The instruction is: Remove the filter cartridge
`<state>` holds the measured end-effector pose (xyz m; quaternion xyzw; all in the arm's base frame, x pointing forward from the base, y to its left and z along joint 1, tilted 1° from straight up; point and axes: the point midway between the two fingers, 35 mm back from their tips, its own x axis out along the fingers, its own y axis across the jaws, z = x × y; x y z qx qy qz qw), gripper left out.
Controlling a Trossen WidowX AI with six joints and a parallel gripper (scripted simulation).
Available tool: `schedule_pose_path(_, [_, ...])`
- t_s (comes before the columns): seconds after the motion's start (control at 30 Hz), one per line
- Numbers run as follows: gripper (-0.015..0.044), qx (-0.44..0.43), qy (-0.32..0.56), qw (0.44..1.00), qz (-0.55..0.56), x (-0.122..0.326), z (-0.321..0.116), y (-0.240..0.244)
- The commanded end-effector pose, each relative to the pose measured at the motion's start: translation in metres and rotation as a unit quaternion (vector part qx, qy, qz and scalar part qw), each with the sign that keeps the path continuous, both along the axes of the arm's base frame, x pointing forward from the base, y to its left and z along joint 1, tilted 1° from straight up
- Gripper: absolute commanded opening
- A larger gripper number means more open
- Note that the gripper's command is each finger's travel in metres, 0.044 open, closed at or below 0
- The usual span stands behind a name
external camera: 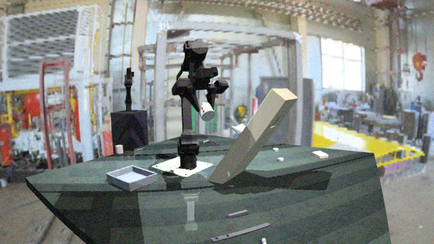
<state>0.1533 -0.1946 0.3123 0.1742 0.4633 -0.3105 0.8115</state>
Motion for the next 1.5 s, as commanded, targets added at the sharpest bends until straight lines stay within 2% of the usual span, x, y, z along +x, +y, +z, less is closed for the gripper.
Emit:
schedule_pose_path(0.0, [0.0000, -0.003, -0.002, 0.999, -0.054, -0.016, -0.003, -0.014])
schedule_pose_path(0.57, [0.0000, -0.004, -0.009, 0.956, -0.292, -0.091, -0.015, -0.059])
schedule_pose_path(0.83, [0.0000, -0.004, -0.010, 0.952, -0.307, -0.097, -0.017, -0.062])
schedule_pose_path(1.47, [0.0000, -0.005, -0.020, 0.888, -0.459, -0.179, -0.082, -0.081])
